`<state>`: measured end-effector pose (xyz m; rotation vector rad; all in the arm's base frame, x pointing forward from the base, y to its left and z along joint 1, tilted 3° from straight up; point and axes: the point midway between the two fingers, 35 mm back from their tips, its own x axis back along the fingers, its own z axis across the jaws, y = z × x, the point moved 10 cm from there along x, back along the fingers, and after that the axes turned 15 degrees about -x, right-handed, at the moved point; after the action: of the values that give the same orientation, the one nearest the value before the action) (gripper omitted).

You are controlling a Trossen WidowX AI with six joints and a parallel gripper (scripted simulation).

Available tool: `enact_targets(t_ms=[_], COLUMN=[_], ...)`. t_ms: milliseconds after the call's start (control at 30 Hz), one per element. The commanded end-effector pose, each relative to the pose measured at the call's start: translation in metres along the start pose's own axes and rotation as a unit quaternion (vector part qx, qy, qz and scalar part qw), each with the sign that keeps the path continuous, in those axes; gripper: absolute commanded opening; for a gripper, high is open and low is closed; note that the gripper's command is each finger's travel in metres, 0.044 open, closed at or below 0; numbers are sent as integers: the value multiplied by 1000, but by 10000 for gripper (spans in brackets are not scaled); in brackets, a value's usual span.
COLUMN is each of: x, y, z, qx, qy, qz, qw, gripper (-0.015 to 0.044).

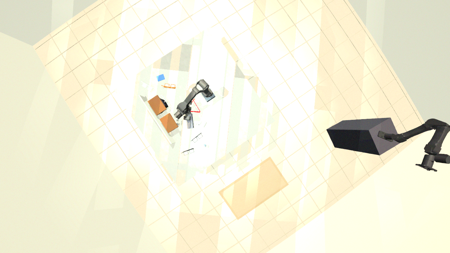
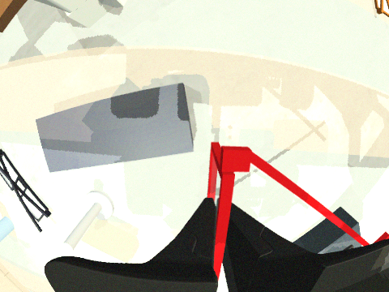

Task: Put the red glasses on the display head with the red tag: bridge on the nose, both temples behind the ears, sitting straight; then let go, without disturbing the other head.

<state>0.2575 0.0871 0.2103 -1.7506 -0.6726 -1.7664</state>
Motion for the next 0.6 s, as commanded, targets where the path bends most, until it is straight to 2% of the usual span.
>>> enact_targets(t_ms=[0,267,567], x=[1,1,1], y=[-8,-22,-38], z=[4,11,18], qx=[96,260,436], qy=[1,1,2], qz=[0,0,0], qw=[995,966,900], gripper=[0,0,0])
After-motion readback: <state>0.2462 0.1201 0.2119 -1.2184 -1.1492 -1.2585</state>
